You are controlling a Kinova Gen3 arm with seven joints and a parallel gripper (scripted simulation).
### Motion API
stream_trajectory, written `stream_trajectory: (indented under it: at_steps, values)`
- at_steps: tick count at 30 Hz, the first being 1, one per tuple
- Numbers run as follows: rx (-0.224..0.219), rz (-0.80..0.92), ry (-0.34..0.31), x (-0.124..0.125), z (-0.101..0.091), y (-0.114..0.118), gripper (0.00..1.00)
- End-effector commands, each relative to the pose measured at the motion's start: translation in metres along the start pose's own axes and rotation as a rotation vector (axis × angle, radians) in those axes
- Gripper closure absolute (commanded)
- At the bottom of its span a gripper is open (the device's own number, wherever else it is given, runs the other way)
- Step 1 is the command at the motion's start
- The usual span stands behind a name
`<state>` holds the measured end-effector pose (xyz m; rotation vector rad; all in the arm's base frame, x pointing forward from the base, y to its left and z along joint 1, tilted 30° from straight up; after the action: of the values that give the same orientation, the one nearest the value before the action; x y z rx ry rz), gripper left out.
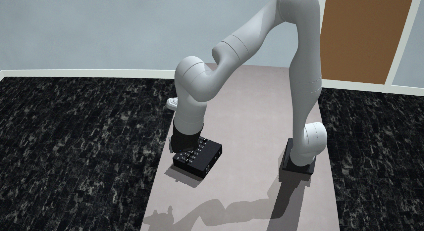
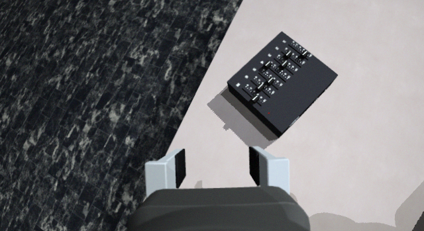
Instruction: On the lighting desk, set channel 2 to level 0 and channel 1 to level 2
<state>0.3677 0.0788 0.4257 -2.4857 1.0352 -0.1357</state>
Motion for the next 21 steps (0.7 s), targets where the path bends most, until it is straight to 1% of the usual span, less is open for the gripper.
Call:
stream_trajectory:
  at_steps: [1, 2, 3, 9, 10, 19, 20, 21]
  values:
    - [0.002, 0.0, -0.002, 0.0, 0.0, 0.0, 0.0]
    - [0.002, 0.0, -0.002, 0.0, 0.0, 0.0, 0.0]
    - [-0.005, 0.036, -0.019, 0.015, 0.008, 0.006, 0.0]
    - [-0.005, 0.036, -0.019, 0.015, 0.008, 0.006, 0.0]
    - [-0.013, 0.07, -0.036, 0.029, 0.017, 0.013, 0.0]
    - [-0.013, 0.07, -0.036, 0.029, 0.017, 0.013, 0.0]
    - [-0.021, 0.103, -0.052, 0.042, 0.026, 0.02, 0.0]
    - [-0.021, 0.103, -0.052, 0.042, 0.026, 0.02, 0.0]
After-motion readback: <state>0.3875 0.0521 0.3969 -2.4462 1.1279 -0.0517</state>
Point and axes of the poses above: the point where the finger pads meet when closed, its own z axis out along the fingers, its own y axis across the jaws, x = y × z, the point moved 10 cm from there along -z, back along the fingers, and after that the axes turned 13 degrees about -z, right-handed, at the moved point
